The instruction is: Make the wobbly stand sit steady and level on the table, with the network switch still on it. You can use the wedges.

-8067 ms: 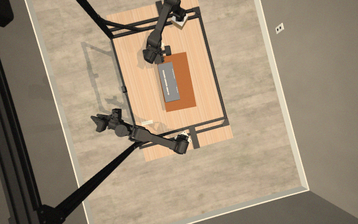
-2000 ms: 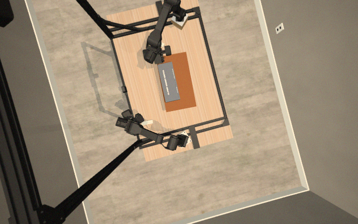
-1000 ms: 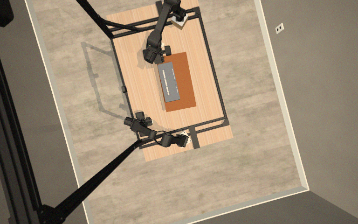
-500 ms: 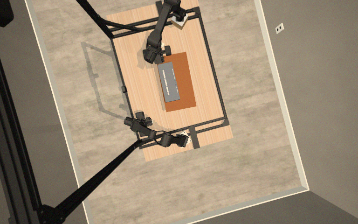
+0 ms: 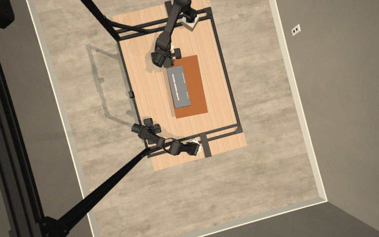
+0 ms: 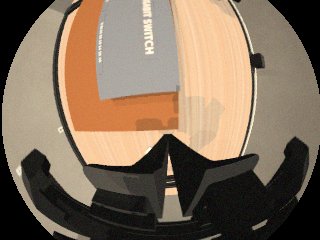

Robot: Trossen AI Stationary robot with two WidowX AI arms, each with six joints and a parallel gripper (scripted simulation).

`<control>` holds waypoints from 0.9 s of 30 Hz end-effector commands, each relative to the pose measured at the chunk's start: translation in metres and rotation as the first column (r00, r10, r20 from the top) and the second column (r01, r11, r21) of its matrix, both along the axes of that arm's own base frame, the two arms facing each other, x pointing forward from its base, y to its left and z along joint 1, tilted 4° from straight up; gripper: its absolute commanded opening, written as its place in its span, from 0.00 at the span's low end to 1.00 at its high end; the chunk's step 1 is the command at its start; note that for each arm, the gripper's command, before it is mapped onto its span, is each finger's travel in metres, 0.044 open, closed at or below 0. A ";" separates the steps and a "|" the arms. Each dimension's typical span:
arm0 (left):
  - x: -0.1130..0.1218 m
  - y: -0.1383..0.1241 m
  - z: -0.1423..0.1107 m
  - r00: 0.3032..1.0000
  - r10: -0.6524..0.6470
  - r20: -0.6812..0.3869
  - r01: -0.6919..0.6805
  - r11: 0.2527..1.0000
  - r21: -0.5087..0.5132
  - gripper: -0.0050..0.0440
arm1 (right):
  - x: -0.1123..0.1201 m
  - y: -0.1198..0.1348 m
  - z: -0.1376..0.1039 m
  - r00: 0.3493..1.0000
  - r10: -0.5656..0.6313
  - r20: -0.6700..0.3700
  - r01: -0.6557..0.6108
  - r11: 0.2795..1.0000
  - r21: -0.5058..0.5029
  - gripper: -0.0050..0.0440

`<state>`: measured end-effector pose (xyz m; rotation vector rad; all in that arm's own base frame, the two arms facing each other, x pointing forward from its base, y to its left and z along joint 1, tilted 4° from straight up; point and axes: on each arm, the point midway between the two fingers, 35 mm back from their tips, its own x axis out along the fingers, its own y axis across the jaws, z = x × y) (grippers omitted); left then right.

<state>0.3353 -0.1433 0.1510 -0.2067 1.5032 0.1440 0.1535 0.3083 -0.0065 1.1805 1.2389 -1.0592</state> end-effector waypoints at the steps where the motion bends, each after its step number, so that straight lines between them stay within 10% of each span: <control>1: 0.000 0.000 0.000 1.000 0.000 0.000 0.000 1.000 0.000 0.10 | -0.001 -0.001 -0.004 1.000 -0.003 -0.007 0.003 1.000 -0.008 0.60; 6: 0.000 0.000 0.000 1.000 0.000 0.000 0.000 1.000 0.000 0.10 | -0.001 -0.001 -0.004 1.000 -0.003 -0.007 0.003 1.000 -0.008 0.60; 7: 0.000 0.000 0.000 1.000 0.000 0.000 0.000 1.000 0.000 0.10 | 0.000 -0.001 -0.001 1.000 0.000 -0.002 0.000 1.000 -0.003 0.10; 27: 0.000 0.000 0.000 1.000 0.000 0.000 0.000 1.000 0.000 0.10 | -0.001 -0.001 -0.001 1.000 0.000 -0.004 0.000 1.000 -0.002 0.10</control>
